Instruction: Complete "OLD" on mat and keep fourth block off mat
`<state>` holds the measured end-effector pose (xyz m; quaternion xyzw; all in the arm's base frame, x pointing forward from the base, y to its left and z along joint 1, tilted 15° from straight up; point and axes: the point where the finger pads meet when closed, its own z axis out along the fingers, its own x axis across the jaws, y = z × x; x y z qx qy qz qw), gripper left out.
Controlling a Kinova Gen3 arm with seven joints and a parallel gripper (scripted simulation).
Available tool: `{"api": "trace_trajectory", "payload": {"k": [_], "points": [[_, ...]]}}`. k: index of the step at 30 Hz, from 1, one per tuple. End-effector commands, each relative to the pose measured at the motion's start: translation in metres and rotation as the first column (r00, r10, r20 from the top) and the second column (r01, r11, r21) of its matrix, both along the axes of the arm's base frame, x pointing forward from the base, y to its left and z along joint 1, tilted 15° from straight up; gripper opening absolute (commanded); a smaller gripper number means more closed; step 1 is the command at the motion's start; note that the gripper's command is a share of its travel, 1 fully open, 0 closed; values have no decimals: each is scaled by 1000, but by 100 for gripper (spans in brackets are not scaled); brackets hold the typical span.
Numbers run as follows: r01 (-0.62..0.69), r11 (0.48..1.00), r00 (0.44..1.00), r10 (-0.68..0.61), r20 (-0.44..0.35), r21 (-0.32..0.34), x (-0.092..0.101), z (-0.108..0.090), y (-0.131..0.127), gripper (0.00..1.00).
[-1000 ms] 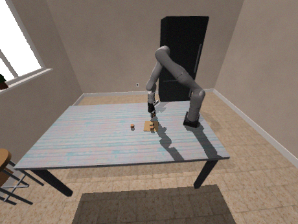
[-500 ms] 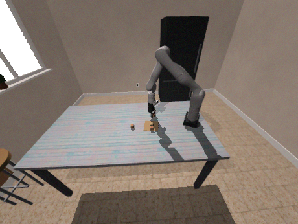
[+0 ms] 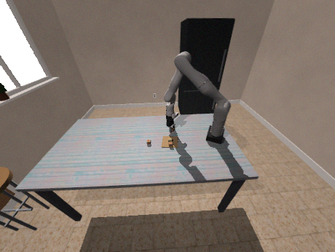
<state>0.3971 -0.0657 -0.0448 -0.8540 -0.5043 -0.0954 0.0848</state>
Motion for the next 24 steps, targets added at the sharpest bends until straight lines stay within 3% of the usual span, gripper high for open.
{"api": "trace_trajectory", "payload": {"k": [1,17,18,24], "points": [[0,1000,1000,0,1,2,0,0,3,87],[0,1000,1000,0,1,2,0,0,3,87],[0,1000,1000,0,1,2,0,0,3,57],[0,1000,1000,0,1,2,0,0,3,57]]}}
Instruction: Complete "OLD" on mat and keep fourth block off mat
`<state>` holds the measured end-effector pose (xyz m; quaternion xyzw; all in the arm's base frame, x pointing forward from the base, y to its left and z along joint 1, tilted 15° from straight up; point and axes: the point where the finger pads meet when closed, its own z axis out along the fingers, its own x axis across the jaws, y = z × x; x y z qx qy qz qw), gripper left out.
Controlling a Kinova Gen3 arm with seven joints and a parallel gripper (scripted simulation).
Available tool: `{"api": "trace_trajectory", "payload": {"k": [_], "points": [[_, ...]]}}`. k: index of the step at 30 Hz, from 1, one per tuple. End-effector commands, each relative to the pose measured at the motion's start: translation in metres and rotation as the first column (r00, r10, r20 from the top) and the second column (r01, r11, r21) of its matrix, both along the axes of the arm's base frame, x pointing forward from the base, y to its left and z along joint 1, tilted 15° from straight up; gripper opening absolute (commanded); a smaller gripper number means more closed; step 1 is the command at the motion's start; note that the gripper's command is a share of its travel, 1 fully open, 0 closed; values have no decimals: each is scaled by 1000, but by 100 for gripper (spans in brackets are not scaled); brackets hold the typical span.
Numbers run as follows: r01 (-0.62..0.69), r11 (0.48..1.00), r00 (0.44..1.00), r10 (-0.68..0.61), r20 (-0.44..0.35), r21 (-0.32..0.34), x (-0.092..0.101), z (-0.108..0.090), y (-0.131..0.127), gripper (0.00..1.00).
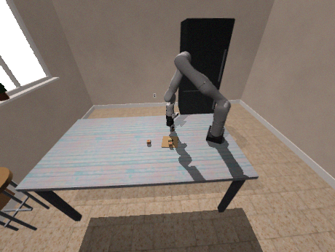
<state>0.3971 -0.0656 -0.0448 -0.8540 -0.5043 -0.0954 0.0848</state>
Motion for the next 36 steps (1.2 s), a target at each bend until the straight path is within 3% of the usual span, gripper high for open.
{"api": "trace_trajectory", "payload": {"k": [1,28,36], "points": [[0,1000,1000,0,1,2,0,0,3,57],[0,1000,1000,0,1,2,0,0,3,57],[-2,1000,1000,2,-2,6,-2,13,2,57]]}}
